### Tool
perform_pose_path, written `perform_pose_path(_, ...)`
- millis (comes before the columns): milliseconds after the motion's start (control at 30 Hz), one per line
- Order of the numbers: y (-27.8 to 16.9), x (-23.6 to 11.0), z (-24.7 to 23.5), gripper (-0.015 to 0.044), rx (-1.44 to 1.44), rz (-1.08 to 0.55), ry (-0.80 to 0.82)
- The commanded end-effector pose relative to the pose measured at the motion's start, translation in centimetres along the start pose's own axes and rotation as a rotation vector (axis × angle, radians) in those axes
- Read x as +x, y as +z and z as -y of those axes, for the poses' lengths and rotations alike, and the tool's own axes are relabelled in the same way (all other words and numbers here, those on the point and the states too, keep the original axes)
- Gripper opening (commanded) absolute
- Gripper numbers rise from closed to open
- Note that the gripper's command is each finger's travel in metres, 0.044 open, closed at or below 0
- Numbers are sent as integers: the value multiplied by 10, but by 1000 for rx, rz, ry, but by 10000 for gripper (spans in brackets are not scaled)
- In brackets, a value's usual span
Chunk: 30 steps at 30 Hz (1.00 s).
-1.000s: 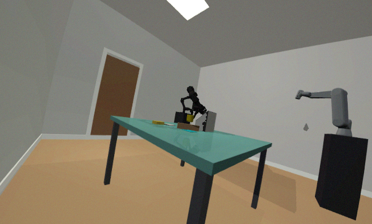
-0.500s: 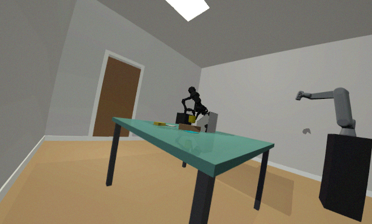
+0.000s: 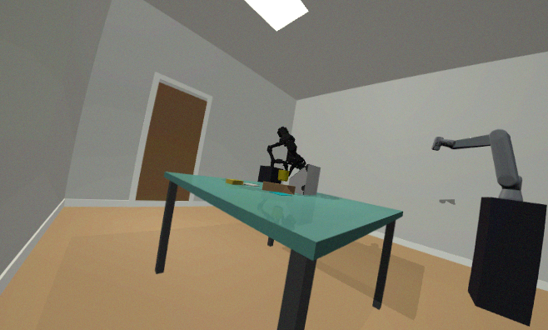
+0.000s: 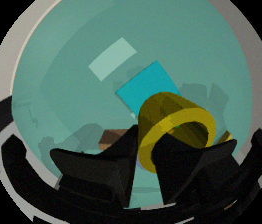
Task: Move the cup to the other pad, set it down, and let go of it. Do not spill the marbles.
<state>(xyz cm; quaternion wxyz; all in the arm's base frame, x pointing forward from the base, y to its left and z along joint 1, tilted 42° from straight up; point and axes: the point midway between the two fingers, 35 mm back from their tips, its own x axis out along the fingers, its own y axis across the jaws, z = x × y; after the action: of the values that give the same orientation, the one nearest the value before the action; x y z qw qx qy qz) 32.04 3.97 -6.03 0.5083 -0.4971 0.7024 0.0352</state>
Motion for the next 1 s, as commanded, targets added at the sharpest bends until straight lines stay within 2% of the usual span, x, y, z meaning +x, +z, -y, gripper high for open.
perform_pose_path(0,2,5,0,0,3,4,2)
perform_pose_path(967,4,58,0,0,3,3,1)
